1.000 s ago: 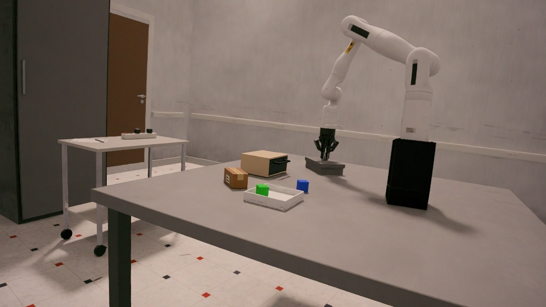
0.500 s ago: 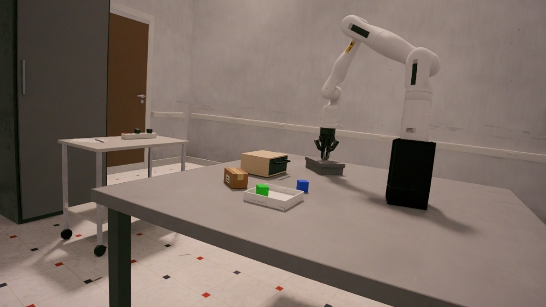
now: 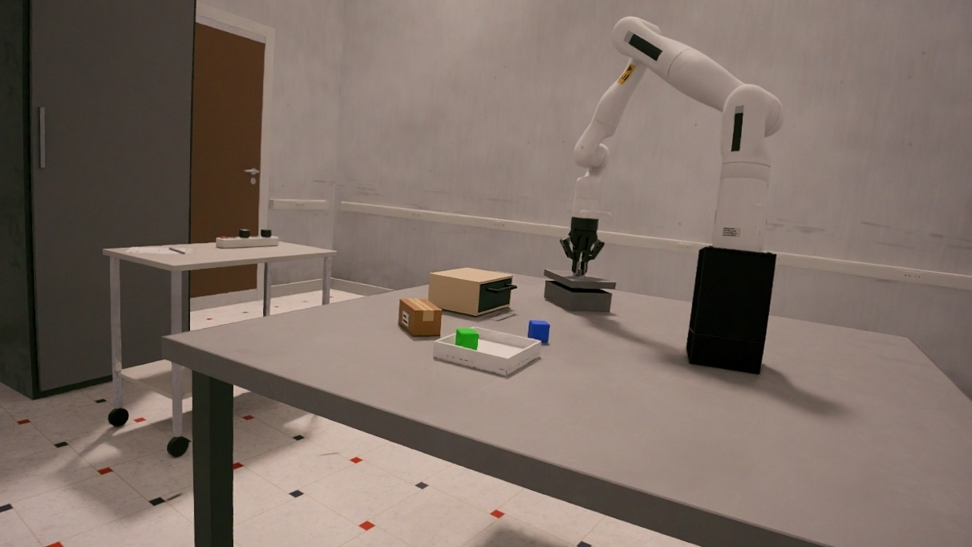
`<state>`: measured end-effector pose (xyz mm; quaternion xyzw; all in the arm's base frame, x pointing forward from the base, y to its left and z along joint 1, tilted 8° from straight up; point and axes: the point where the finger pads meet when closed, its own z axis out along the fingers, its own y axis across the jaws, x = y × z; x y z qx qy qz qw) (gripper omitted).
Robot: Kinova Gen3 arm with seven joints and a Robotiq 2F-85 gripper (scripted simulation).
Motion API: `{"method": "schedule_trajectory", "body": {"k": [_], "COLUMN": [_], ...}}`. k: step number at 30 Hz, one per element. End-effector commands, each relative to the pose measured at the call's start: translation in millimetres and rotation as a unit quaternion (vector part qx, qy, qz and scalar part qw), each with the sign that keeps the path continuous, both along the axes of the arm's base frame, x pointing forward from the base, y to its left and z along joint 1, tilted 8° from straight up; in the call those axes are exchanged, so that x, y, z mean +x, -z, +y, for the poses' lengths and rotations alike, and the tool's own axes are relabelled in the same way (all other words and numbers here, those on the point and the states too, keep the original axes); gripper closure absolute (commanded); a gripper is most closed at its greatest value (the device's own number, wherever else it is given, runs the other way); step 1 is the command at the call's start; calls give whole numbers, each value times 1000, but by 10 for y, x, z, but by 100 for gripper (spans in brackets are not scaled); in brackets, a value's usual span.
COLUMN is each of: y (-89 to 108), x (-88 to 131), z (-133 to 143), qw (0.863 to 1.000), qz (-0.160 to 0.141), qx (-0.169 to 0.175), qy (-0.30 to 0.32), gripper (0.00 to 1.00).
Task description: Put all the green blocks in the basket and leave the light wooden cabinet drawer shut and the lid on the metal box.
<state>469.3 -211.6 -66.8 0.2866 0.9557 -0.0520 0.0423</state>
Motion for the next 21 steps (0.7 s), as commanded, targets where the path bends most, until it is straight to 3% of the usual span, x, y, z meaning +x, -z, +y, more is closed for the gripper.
{"method": "schedule_trajectory", "body": {"k": [1,14,21], "y": [-93,-533,-670], "x": [2,-21,-28], "z": [9,64,82], "qw": [1000,1000,1000], "qz": [-1,-1,-1], "qx": [0,0,0], "qy": [0,0,0], "gripper": [90,90,90]}}
